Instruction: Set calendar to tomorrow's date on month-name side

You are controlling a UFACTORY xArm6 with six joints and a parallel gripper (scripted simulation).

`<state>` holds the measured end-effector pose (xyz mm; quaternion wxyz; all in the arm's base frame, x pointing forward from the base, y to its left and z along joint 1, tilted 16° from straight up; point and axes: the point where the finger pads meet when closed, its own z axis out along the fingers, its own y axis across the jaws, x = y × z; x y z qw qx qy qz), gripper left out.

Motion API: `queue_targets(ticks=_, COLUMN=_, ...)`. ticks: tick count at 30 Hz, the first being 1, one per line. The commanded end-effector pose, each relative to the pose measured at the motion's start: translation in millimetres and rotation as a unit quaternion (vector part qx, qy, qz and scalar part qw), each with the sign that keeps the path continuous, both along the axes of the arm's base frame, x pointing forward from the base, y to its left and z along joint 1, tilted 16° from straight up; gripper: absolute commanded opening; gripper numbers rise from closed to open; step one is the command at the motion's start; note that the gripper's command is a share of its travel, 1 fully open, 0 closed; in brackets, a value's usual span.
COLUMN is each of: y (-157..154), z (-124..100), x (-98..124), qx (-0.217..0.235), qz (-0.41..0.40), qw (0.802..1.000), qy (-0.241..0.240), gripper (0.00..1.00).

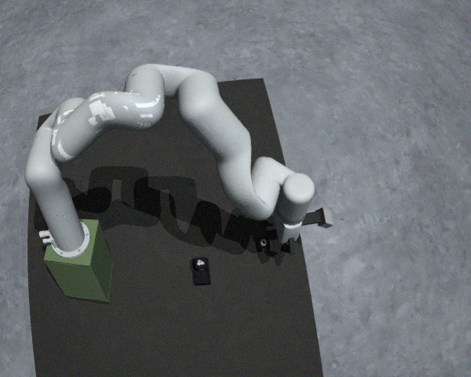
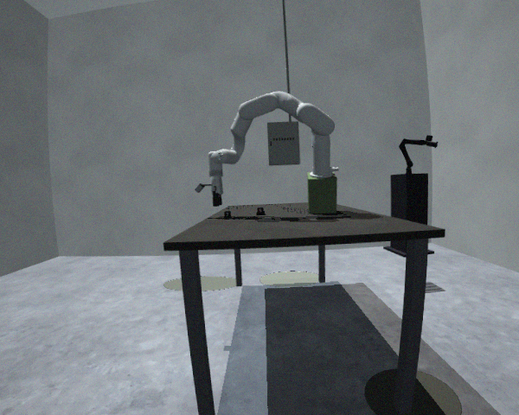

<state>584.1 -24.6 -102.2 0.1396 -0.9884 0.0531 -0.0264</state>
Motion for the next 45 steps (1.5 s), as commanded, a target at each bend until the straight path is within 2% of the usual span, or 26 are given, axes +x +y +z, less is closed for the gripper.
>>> queue_targets(ticks=1, y=0.5, z=-2.8, x=4.1, qx=0.000, qz=-0.001, qw=1.000, qy=-0.003, gripper=1.00)
queue_targets(ticks=10, y=2.0, z=-8.3, x=4.6, qx=0.000, qz=-0.001, qw=1.000, qy=-0.003, gripper=1.00)
queue_targets(ticks=23, y=8.0, z=-29.5, x=6.2, qx=0.000, qz=-0.001, qw=1.000, qy=-0.003, gripper=1.00)
queue_targets(ticks=45, y=8.3, z=-30.3, x=6.3, qx=0.000, qz=-0.001, qw=1.000, qy=-0.003, gripper=1.00)
